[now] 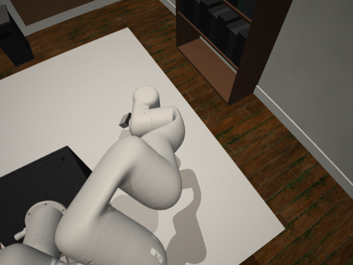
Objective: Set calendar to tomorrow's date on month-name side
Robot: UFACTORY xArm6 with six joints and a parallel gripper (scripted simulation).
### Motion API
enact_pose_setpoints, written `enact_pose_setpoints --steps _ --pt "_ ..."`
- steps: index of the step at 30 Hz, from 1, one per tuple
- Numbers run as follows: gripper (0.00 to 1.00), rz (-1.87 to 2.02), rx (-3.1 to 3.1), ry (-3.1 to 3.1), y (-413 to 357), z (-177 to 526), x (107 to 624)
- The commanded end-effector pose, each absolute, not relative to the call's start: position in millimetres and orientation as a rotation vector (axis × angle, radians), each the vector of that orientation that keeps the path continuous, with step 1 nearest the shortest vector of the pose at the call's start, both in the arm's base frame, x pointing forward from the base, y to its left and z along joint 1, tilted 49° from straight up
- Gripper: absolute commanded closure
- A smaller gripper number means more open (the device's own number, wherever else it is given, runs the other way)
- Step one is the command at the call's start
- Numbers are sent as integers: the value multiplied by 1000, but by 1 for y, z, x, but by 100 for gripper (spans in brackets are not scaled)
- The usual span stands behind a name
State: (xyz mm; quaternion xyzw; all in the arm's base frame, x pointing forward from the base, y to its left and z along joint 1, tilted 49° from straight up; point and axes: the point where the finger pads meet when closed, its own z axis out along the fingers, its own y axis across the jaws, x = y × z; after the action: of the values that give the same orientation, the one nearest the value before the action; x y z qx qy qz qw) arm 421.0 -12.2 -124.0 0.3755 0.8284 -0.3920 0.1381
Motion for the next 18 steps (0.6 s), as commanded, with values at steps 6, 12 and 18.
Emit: enact_pose_setpoints --steps 6,12,18 --pt "0 -1042 1336 2185 -15 -119 424" --pt "0 -1039 1343 2179 -30 -103 431" --pt "0 -968 1512 2009 -32 -101 432"
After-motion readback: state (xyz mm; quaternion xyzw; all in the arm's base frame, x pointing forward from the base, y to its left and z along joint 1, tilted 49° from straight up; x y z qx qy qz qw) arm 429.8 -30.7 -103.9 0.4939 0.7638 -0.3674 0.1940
